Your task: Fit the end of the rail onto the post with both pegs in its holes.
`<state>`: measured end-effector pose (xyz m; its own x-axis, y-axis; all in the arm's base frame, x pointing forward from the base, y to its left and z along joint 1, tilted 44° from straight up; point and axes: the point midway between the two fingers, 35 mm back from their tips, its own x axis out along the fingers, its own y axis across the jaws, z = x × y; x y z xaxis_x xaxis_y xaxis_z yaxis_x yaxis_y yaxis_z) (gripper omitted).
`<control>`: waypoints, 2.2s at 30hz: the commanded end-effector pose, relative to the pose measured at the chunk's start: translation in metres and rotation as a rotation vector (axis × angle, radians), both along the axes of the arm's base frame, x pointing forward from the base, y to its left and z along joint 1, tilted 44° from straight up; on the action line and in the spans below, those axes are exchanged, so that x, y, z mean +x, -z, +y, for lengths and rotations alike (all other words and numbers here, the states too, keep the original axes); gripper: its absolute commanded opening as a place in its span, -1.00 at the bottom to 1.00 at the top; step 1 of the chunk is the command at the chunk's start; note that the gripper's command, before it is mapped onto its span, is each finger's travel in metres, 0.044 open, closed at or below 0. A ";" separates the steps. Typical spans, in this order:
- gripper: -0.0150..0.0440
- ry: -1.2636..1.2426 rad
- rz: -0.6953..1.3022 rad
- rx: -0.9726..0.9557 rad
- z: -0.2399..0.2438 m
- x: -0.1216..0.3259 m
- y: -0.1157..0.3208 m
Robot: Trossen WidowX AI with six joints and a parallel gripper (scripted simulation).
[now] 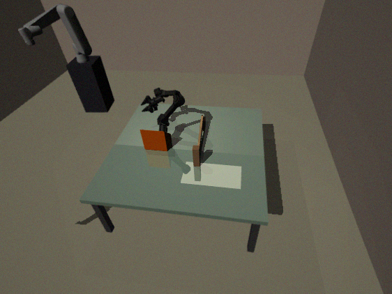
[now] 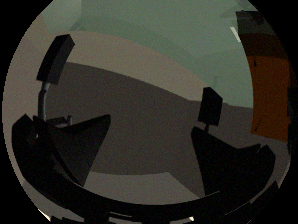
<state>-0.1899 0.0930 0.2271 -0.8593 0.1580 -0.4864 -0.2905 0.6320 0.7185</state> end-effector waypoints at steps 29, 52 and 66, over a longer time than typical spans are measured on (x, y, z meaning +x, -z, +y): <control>1.00 0.287 -0.800 0.806 0.182 0.228 -0.016; 1.00 0.185 -1.584 0.713 0.081 0.478 -0.008; 1.00 -0.187 -1.603 0.520 -0.037 0.528 0.099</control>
<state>0.3339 0.0954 0.1725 0.4349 0.5858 -0.6839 -0.8963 0.3546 -0.2662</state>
